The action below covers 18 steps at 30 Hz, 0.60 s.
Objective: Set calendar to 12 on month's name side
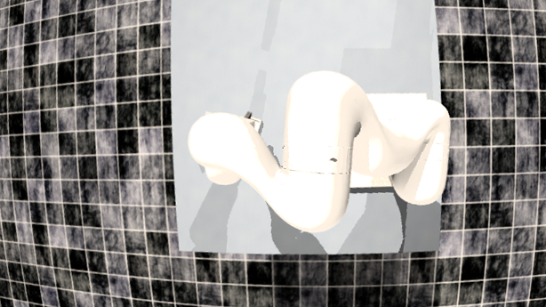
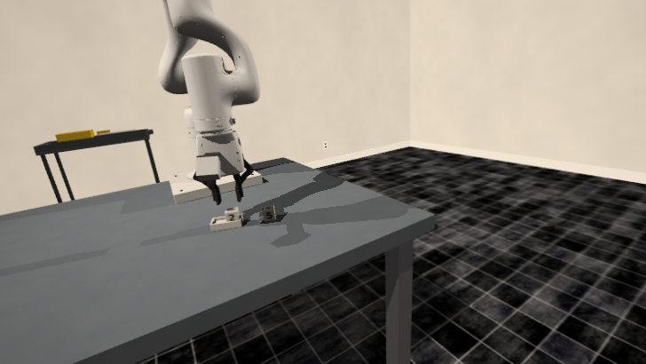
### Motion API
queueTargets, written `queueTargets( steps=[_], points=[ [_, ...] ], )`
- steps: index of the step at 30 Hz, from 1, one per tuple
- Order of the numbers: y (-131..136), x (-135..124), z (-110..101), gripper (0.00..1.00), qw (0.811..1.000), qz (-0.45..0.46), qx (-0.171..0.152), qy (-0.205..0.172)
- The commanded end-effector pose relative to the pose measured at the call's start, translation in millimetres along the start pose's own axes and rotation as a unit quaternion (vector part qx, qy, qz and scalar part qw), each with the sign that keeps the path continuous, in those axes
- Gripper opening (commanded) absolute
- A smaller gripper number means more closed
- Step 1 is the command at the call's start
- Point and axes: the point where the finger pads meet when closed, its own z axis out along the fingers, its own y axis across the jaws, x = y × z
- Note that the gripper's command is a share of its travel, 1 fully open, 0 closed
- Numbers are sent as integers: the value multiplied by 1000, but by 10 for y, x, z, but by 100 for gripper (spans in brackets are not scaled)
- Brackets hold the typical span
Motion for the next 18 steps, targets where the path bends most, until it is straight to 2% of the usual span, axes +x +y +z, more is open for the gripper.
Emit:
queueTargets(
  steps=[1,18],
  points=[
    [-3,9,36,47,1000,0,0,1],
    [-5,8,140,47,1000,0,0,1]
  ],
)
